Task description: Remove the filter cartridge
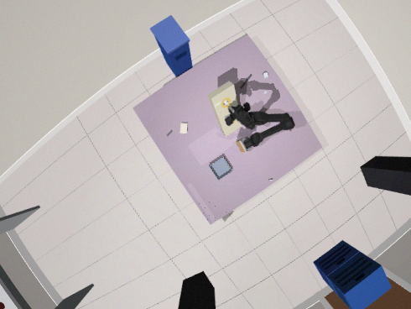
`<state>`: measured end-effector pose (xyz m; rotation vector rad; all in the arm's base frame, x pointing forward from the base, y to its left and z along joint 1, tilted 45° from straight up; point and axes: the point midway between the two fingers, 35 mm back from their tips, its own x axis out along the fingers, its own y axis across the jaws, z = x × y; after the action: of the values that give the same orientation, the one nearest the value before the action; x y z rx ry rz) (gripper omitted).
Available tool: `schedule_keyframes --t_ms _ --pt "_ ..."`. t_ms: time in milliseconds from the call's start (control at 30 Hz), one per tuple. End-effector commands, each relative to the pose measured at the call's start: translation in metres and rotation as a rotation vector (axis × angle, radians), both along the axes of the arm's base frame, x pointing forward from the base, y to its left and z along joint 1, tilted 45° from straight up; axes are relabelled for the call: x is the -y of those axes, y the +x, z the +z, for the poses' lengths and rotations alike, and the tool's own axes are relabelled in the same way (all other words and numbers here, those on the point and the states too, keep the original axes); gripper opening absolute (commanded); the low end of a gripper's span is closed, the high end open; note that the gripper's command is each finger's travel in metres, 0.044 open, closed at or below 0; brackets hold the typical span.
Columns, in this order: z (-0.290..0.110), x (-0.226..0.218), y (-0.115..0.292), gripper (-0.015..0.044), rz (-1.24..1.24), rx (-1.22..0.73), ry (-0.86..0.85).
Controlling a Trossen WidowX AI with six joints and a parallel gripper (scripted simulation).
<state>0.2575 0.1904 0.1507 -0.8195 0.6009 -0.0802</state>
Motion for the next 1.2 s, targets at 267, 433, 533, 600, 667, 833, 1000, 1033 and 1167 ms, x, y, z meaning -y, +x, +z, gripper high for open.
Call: schedule_keyframes --t_ms 267,433,533,600,667,833,1000,1033,1167 --pt "-0.001 0.010 0.005 0.0116 -0.020 0.017 -0.059" --pt "-0.006 0.012 0.011 0.0116 -0.021 0.015 -0.058" --pt "-0.008 0.013 0.016 0.0116 -0.021 0.014 -0.057" --pt "-0.009 0.014 0.018 0.0116 -0.021 0.013 -0.057" --pt "-0.011 0.015 0.021 0.0116 -0.021 0.013 -0.056" --pt "-0.014 0.018 0.028 0.0116 -0.021 0.013 -0.056" --pt "-0.018 0.021 0.035 0.0116 -0.021 0.015 -0.056" --pt "-0.018 0.021 0.036 0.0116 -0.021 0.015 -0.056" --pt "-0.020 0.024 0.041 0.0116 -0.020 0.017 -0.057"
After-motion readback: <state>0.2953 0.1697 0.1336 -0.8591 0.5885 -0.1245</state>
